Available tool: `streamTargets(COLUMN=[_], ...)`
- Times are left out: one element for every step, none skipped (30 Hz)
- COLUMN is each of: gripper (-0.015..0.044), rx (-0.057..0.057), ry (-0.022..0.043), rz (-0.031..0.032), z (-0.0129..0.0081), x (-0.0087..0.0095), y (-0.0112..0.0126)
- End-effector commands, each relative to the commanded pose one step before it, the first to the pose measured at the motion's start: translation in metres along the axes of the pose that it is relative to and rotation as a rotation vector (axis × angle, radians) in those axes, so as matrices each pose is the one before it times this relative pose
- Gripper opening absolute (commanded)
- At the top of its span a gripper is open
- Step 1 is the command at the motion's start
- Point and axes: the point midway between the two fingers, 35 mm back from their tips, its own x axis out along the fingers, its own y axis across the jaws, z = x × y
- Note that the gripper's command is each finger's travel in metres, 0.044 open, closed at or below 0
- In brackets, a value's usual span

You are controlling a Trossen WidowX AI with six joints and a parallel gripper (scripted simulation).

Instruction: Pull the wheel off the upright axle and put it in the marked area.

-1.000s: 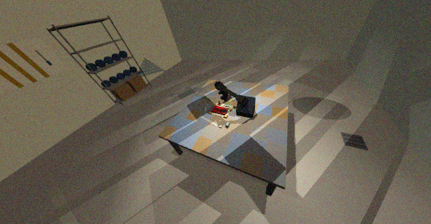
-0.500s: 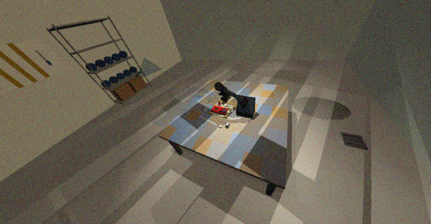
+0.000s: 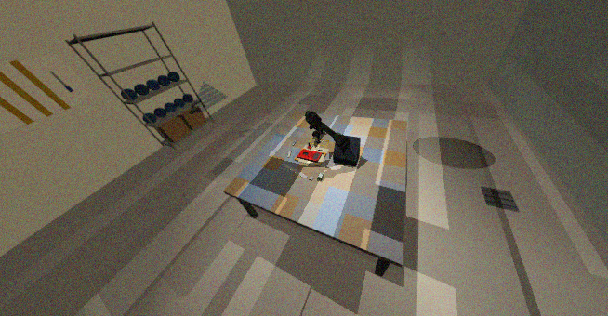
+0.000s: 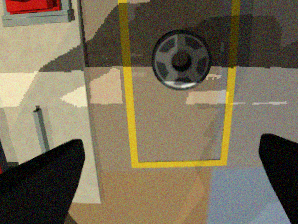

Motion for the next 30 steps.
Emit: streamTargets(gripper=[0.044, 0.044, 0.044, 0.044, 0.044, 0.044, 0.044, 0.044, 0.044, 0.044, 0.044, 0.044, 0.044, 0.044, 0.044, 0.044, 0.044, 0.044, 0.044, 0.044, 0.044, 0.044, 0.044, 0.044, 0.044, 0.044, 0.044, 0.044, 0.044, 0.044], rx=[0.0077, -0.0007, -0.0005, -0.0002, 0.0, 0.0, 0.0, 0.0, 0.0, 0.0, 0.0, 0.0, 0.0, 0.0, 0.0, 0.0, 0.0, 0.0, 0.0, 0.0, 0.0, 0.0, 0.0, 0.0, 0.0, 0.0, 0.0, 0.0, 0.0, 0.0], ry=[-0.00327, 0.0016, 0.00097, 0.00032, 0.0, 0.0, 0.0, 0.0, 0.0, 0.0, 0.0, 0.0, 0.0, 0.0, 0.0, 0.0, 0.0, 0.0, 0.0, 0.0, 0.0, 0.0, 0.0, 0.0, 0.0, 0.0, 0.0, 0.0, 0.0, 0.0], rz=[-0.00235, 0.00111, 0.00089, 0.00033, 0.0, 0.0, 0.0, 0.0, 0.0, 0.0, 0.0, 0.0, 0.0, 0.0, 0.0, 0.0, 0.0, 0.0, 0.0, 0.0, 0.0, 0.0, 0.0, 0.0, 0.0, 0.0, 0.0, 0.0, 0.0, 0.0], z=[-0.03901, -0.0103, -0.00621, -0.00207, 0.0, 0.0, 0.0, 0.0, 0.0, 0.0, 0.0, 0.0, 0.0, 0.0, 0.0, 0.0, 0.0, 0.0, 0.0, 0.0, 0.0, 0.0, 0.0, 0.0, 0.0, 0.0, 0.0, 0.0, 0.0, 0.0], x=[-0.02486, -0.0046, -0.00251, -0.00079, 0.0, 0.0, 0.0, 0.0, 0.0, 0.0, 0.0, 0.0, 0.0, 0.0, 0.0, 0.0, 0.0, 0.0, 0.0, 0.0, 0.0, 0.0, 0.0, 0.0, 0.0, 0.0, 0.0, 0.0, 0.0, 0.0], y=[0.01456, 0.00484, 0.00302, 0.00103, 0.0, 0.0, 0.0, 0.0, 0.0, 0.0, 0.0, 0.0, 0.0, 0.0, 0.0, 0.0, 0.0, 0.0, 0.0, 0.0, 0.0, 0.0, 0.0, 0.0, 0.0, 0.0, 0.0, 0.0, 0.0, 0.0])
